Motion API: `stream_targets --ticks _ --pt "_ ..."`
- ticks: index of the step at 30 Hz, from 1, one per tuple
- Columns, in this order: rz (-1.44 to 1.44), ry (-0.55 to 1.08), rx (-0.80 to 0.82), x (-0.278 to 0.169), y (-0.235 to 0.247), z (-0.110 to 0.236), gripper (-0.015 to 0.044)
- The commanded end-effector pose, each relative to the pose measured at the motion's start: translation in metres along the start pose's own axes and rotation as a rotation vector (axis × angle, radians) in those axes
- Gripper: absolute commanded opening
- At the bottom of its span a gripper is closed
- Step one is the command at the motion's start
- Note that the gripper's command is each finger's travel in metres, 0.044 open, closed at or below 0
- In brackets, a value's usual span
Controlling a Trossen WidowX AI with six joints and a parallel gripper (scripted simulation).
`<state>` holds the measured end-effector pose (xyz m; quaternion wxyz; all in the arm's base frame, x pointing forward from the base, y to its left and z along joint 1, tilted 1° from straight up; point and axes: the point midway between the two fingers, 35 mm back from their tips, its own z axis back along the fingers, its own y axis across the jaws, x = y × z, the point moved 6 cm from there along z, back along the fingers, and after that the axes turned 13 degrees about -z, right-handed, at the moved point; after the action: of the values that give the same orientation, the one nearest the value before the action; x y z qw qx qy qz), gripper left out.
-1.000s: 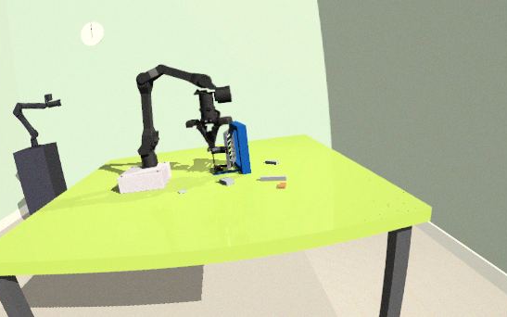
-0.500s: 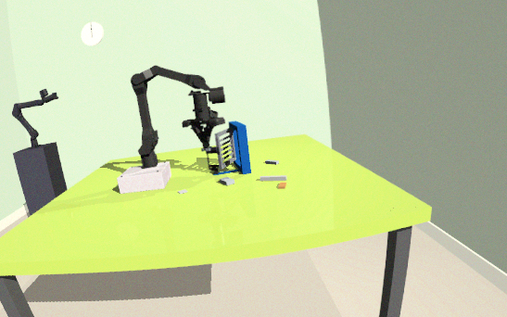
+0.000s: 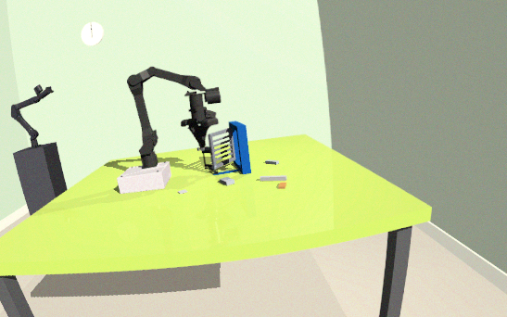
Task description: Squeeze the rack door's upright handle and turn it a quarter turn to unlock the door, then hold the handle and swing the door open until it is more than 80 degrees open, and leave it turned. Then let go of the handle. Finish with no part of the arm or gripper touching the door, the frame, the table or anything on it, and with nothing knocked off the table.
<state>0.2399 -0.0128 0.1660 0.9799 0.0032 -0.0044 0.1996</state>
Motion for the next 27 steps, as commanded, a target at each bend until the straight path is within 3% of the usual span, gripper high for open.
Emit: stream_targets --ticks 1,27 --pt "-0.064 -0.01 -0.003 0.0 0.006 0.0 0.0024" --pt "-0.411 -0.011 0.004 0.011 0.055 0.0 0.0024"
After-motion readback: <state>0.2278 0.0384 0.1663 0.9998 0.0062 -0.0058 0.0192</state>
